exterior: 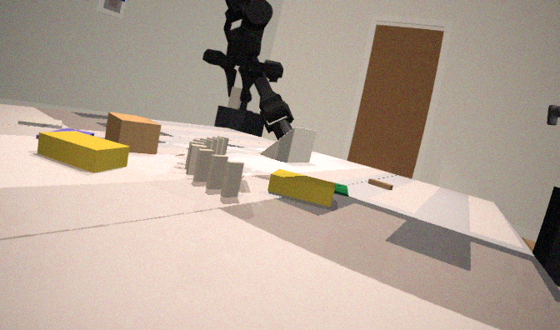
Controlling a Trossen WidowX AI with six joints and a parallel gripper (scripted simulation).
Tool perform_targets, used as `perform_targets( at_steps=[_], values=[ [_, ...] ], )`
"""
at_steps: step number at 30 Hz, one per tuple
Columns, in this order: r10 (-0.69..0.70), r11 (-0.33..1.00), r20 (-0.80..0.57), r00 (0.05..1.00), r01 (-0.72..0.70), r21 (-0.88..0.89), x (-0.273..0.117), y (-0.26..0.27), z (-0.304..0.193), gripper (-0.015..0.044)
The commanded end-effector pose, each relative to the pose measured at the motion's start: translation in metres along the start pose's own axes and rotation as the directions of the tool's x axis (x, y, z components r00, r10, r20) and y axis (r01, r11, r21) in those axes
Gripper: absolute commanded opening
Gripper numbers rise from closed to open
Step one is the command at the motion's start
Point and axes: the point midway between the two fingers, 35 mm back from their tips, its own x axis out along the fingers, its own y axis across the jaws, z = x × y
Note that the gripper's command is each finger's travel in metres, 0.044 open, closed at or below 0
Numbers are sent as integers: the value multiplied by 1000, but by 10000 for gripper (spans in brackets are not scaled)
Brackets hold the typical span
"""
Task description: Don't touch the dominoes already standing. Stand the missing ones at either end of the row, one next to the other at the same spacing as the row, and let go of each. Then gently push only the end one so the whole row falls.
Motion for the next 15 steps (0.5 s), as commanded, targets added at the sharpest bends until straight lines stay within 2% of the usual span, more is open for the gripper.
perform_targets(
  at_steps=[1, 15],
  values=[
    [0, 1000, -6, 1000, 0, -2, 21, 0, 1, 107],
    [7, 1000, -14, 1000, -7, 13, 85, -1, -1, 107]
  ],
)
